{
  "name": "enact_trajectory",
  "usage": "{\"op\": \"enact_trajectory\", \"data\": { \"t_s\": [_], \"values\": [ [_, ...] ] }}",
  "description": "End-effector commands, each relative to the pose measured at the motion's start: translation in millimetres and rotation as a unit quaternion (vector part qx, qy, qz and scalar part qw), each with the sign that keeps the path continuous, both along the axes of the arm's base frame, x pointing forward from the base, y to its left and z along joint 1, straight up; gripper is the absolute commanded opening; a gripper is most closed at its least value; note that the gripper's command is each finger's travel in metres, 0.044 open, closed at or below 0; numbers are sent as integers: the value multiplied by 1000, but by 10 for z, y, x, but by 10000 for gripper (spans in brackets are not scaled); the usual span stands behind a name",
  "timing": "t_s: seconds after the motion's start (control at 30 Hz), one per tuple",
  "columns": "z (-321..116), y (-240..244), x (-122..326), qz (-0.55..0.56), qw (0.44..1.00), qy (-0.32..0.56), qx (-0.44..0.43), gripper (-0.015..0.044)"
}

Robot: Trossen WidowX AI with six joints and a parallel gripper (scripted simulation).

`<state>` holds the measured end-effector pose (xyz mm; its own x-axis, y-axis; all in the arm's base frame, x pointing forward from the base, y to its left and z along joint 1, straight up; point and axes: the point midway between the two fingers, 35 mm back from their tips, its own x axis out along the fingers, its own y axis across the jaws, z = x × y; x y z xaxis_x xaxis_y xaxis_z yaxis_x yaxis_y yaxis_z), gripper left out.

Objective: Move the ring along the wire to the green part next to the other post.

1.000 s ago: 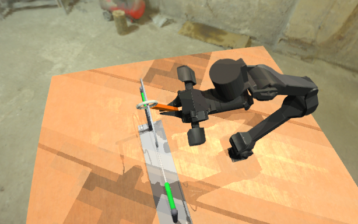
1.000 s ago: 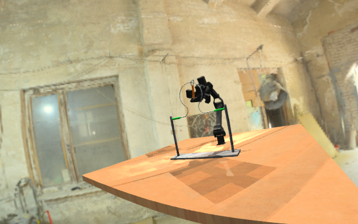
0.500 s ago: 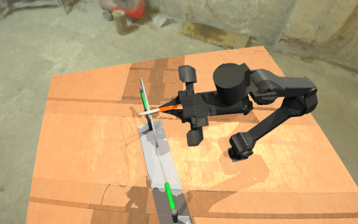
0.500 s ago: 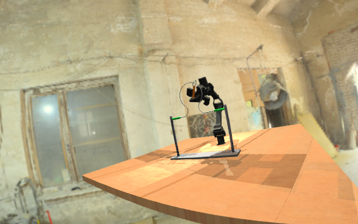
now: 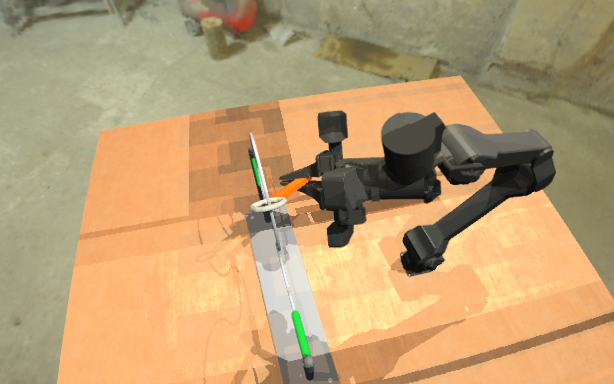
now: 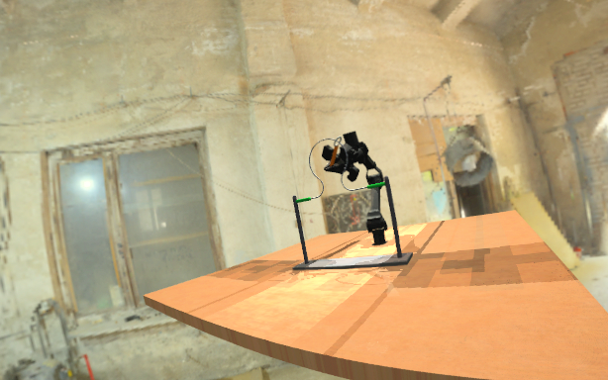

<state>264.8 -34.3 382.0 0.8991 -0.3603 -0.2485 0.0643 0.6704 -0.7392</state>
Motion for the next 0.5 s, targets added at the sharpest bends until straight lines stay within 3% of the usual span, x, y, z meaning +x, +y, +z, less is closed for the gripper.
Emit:
{"op": "enact_trajectory", "data": {
  "t_s": [0.0, 0.47],
  "values": [
    [9, -15, -11, -2, 1000, -3, -30, -150],
    [48, -46, -9, -3, 993, -10, -118, -150]
  ]
}}
